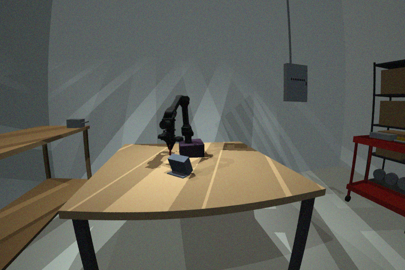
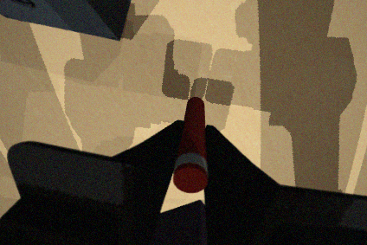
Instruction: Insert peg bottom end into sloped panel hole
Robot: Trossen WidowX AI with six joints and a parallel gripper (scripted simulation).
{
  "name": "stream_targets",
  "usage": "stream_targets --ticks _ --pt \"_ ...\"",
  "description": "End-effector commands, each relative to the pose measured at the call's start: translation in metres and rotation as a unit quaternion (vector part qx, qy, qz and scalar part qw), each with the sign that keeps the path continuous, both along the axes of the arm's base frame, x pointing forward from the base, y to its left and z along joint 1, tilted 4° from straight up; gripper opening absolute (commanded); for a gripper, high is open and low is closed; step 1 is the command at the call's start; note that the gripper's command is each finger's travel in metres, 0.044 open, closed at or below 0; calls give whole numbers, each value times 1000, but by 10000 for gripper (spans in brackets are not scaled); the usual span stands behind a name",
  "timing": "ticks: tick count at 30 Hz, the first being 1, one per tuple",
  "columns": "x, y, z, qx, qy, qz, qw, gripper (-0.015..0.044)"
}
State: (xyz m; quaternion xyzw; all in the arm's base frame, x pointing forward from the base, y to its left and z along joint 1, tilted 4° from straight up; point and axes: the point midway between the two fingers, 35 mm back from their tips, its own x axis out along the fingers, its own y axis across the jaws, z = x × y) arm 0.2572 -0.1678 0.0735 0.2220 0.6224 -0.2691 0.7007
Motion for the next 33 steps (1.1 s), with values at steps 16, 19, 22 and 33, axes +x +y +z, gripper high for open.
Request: stream_targets --ticks 16,19,22,33 --pt "13 10 -13 -56 4 41 998 0" --pt "15 11 -15 -64 4 48 997 0" --pt "17 13 -16 -73 3 54 996 0" --pt "24 20 -22 -104 1 77 992 0"
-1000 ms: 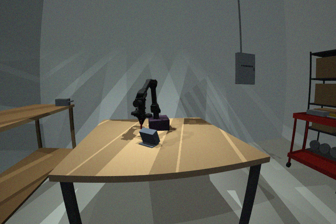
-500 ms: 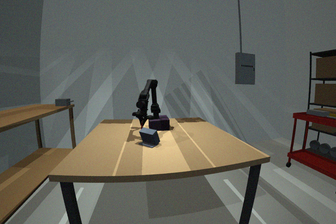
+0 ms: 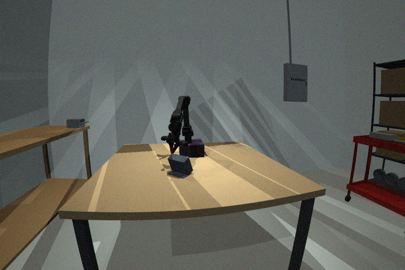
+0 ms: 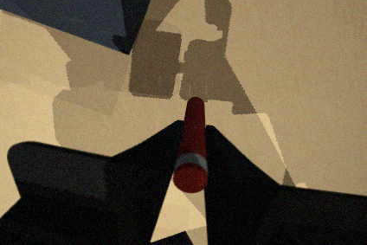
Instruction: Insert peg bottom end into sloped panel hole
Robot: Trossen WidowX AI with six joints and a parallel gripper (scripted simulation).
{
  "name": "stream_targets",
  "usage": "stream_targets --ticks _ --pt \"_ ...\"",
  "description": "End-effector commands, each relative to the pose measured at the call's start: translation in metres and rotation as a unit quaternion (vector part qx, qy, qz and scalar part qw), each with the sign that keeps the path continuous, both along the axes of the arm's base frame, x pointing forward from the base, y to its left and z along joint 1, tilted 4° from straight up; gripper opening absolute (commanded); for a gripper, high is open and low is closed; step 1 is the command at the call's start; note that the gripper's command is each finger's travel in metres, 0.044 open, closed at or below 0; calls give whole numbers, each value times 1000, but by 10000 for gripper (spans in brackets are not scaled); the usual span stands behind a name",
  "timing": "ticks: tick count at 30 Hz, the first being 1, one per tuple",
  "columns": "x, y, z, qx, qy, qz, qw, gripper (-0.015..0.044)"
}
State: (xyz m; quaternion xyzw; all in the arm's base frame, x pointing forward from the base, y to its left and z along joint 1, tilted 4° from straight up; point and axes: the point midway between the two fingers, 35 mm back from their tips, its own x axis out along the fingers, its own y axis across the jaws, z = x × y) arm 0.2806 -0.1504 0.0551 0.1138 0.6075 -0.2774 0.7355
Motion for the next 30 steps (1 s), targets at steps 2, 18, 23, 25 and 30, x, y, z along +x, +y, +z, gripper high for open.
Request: stream_targets --ticks 2,18,23,25,30 --pt "2 4 -4 -17 2 14 1000 0" --pt "12 15 -11 -62 -4 46 997 0" --pt "15 18 -12 -75 -7 55 996 0" --pt "16 20 -13 -81 -8 59 995 0" --pt "18 24 -15 -94 -11 68 993 0"
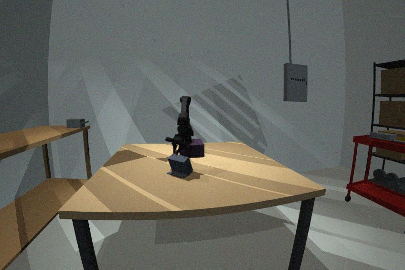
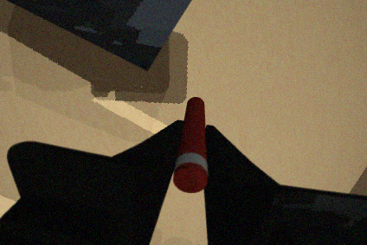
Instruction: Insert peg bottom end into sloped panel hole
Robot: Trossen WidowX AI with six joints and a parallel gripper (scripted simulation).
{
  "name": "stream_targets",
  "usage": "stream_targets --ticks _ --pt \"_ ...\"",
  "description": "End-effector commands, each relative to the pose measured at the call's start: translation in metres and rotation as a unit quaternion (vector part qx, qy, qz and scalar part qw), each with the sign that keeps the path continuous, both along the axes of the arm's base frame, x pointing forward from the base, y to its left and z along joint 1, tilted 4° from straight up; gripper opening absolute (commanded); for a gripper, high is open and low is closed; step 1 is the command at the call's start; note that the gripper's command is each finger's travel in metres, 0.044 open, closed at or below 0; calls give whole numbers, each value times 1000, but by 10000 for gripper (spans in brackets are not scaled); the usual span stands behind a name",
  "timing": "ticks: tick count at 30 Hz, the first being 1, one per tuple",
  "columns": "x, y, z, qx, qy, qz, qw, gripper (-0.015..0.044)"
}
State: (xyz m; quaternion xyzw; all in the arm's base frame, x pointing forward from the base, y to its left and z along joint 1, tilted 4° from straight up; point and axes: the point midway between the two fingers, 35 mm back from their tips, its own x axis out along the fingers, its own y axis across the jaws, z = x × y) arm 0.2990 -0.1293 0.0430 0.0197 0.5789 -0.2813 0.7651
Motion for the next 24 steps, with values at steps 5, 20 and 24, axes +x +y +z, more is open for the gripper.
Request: stream_targets --ticks 5,20,24 --pt "3 7 -4 -25 -2 18 1000 0" --pt "9 19 -7 -65 -14 45 997 0" --pt "11 23 -8 -75 -18 52 996 0"
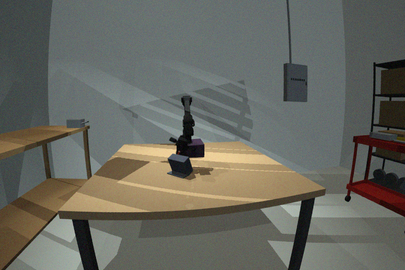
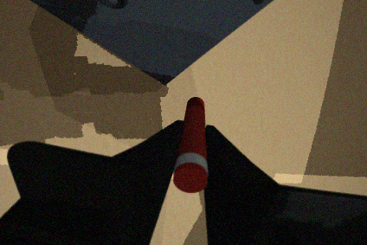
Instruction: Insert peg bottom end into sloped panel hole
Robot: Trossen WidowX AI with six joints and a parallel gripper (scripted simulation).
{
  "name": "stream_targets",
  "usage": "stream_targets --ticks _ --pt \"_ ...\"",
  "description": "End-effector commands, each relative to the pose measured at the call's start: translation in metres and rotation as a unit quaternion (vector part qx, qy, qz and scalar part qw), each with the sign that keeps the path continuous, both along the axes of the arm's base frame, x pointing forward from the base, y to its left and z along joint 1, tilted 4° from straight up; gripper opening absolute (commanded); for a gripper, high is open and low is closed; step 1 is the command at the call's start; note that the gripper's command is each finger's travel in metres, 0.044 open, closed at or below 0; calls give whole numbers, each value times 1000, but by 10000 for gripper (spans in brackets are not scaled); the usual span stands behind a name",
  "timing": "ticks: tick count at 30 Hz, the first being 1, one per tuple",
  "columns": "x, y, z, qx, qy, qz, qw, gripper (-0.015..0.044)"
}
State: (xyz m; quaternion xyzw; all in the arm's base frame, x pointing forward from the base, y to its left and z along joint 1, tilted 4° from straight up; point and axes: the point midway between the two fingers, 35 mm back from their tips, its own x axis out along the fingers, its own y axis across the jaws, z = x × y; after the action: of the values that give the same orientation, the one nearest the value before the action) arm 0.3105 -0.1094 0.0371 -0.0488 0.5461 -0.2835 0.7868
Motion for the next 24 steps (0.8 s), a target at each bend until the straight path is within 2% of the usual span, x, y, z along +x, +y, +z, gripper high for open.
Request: stream_targets --ticks 1,24 --pt "0 4 -2 -15 0 10 1000 0" --pt "7 25 -4 -71 -26 47 996 0"
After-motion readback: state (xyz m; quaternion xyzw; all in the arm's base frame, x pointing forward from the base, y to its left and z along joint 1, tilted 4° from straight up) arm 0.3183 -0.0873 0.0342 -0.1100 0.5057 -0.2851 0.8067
